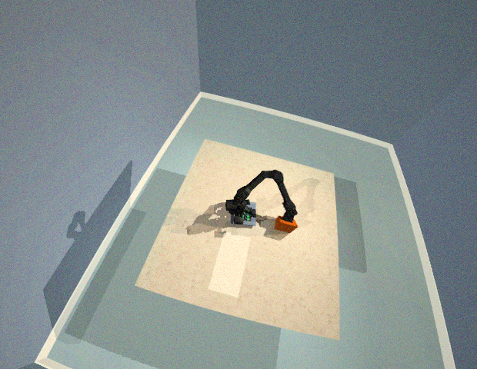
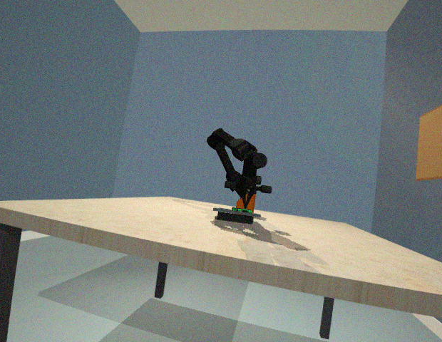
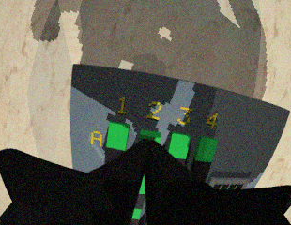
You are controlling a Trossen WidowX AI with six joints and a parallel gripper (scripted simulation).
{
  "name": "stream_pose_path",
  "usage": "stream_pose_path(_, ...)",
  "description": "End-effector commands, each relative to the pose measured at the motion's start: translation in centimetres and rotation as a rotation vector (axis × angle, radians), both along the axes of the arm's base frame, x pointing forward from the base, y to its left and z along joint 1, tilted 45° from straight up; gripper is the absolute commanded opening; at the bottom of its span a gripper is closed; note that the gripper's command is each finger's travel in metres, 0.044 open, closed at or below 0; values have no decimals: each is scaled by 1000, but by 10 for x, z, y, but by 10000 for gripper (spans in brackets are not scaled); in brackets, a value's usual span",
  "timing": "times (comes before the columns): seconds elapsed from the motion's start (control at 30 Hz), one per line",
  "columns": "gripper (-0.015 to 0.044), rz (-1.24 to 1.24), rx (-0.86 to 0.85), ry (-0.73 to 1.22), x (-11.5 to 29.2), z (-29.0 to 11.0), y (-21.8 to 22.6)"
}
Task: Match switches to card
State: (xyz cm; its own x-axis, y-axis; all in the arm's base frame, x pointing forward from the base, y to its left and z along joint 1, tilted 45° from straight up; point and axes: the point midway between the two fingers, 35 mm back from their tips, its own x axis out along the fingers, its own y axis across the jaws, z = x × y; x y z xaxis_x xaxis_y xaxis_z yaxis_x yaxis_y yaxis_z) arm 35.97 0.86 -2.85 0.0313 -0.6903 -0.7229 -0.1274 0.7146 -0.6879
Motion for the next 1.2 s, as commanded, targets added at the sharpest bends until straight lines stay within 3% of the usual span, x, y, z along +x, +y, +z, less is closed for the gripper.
stream_pose_path(0.0, 0, 3, -6, 3, 0, 0, -1)
stream_pose_path(1.17, 0, 3, -6, 3, 0, -3, -3)
